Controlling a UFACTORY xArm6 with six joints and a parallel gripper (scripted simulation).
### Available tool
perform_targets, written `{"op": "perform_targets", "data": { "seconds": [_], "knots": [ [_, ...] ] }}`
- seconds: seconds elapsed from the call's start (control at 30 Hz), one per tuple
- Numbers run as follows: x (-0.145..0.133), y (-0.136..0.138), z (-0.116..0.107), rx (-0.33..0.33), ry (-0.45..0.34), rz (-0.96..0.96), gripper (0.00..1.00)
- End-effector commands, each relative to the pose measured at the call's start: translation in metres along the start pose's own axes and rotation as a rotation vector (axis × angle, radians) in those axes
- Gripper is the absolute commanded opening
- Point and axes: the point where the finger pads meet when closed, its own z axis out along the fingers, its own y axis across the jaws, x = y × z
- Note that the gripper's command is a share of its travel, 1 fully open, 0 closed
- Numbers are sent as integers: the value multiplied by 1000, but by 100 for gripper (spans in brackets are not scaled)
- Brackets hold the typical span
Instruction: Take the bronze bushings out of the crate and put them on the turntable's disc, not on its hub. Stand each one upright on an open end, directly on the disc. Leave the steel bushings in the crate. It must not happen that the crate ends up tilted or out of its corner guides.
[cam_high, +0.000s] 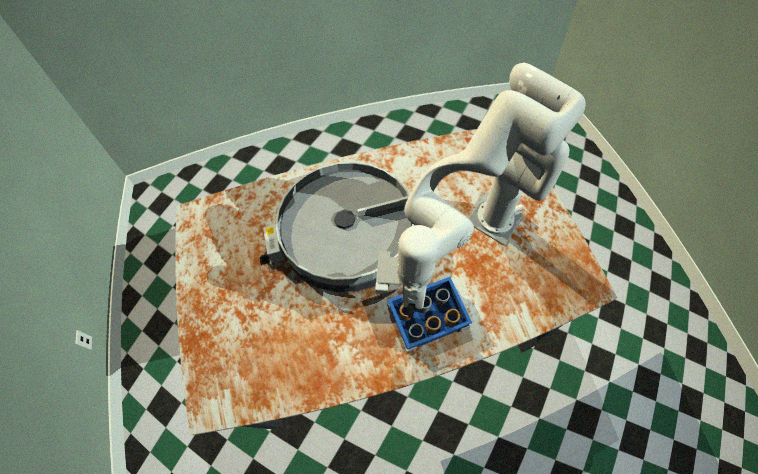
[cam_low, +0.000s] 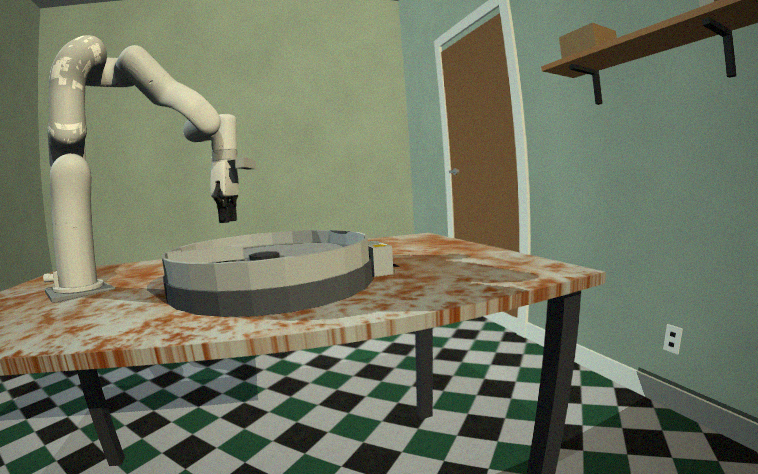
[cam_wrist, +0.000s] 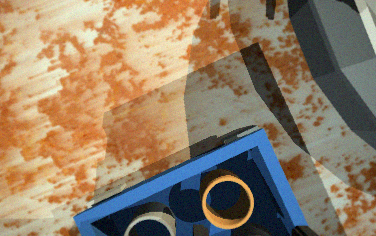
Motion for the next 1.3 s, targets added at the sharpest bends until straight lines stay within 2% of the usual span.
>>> {"op": "perform_targets", "data": {
  "seconds": [0.0, 0.17, 0.4, 0.47, 0.67, 1.27],
  "knots": [
    [1, -1, -1, 3, 3, 0, 48],
    [1, -1, 5, 3, 3, 0, 48],
    [1, -1, 35, 3, 3, 0, 48],
    [1, -1, 35, 3, 3, 0, 48],
    [1, -1, 55, 3, 3, 0, 48],
    [1, -1, 59, 3, 3, 0, 48]
  ]
}}
